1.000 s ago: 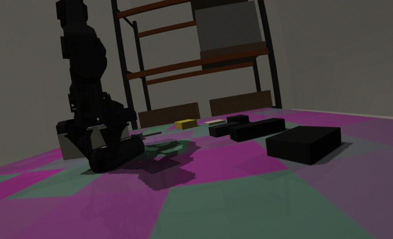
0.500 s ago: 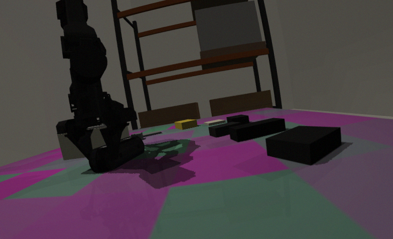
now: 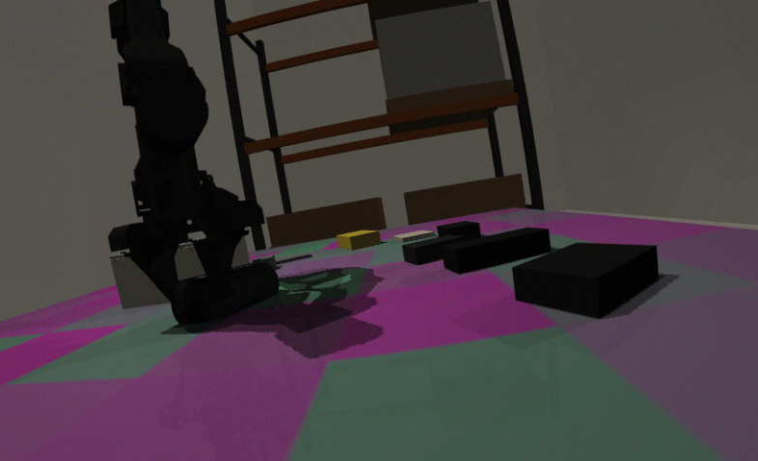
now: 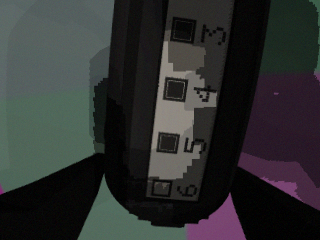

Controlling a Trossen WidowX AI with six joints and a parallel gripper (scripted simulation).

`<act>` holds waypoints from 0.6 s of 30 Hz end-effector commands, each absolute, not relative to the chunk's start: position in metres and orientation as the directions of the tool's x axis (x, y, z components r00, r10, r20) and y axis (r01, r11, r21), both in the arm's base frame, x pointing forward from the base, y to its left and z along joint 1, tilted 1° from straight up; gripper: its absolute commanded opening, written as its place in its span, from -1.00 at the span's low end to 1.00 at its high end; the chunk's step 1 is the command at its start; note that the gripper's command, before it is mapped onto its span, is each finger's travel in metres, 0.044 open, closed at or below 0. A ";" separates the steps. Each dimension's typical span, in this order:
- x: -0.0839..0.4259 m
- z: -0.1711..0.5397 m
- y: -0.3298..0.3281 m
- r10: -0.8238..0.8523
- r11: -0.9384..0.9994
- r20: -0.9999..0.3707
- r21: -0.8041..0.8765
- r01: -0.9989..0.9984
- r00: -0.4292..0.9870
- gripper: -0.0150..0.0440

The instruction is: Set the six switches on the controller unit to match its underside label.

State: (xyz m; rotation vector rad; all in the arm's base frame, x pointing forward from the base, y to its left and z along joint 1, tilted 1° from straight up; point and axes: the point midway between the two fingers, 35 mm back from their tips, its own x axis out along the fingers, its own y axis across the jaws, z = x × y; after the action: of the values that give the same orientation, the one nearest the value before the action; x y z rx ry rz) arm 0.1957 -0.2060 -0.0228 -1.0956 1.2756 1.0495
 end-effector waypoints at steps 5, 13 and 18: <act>0.196 -0.015 -0.204 -0.015 0.182 -0.999 -0.032 -0.983 0.030 0.65; 0.196 -0.009 -0.202 -0.015 0.182 -0.999 -0.032 -0.983 0.030 0.65; 0.197 -0.005 -0.200 -0.015 0.182 -0.999 -0.032 -0.983 0.030 0.65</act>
State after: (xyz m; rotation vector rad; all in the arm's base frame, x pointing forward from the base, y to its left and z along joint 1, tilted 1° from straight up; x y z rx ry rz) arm 0.1959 -0.2012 -0.0090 -1.0959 1.2771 1.0505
